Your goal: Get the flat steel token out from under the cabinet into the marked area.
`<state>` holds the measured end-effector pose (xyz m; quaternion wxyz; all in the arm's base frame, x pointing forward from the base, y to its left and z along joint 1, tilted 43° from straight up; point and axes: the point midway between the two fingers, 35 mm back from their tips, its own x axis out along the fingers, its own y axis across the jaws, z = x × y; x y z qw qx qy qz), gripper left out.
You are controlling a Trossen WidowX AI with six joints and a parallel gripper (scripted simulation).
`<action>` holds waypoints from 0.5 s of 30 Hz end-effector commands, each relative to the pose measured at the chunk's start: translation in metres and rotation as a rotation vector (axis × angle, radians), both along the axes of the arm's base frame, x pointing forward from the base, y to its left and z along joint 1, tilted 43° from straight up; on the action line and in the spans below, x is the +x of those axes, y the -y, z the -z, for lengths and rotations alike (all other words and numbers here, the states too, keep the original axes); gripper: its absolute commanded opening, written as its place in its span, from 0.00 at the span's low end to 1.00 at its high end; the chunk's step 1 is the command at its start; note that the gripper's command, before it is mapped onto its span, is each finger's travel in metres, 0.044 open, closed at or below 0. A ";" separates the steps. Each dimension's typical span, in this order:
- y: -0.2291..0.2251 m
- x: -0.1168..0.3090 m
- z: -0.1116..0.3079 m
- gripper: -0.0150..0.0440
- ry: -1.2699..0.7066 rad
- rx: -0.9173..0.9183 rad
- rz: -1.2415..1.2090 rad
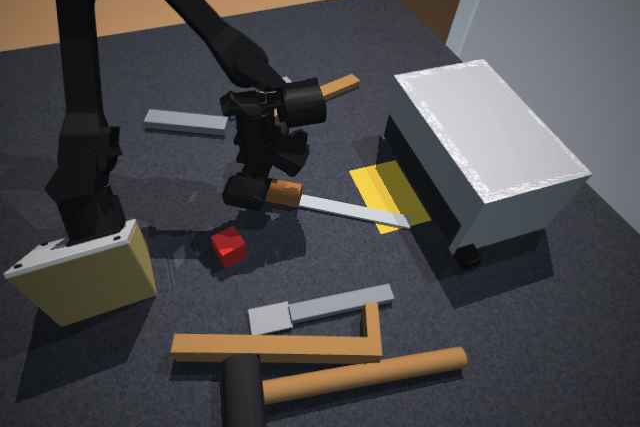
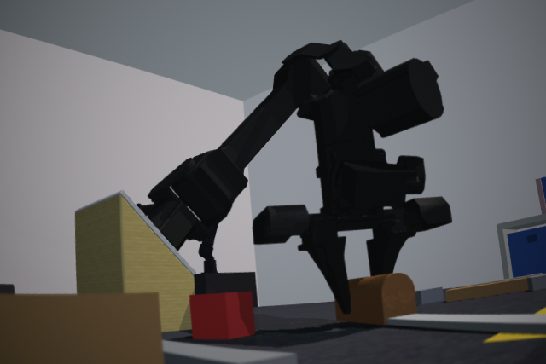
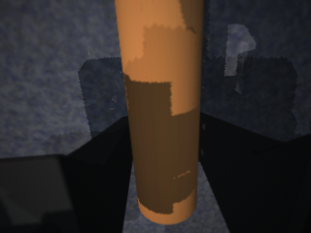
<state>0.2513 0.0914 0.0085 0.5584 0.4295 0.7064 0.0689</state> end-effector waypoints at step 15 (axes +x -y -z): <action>0.017 0.006 0.014 0.25 -0.002 -0.002 0.009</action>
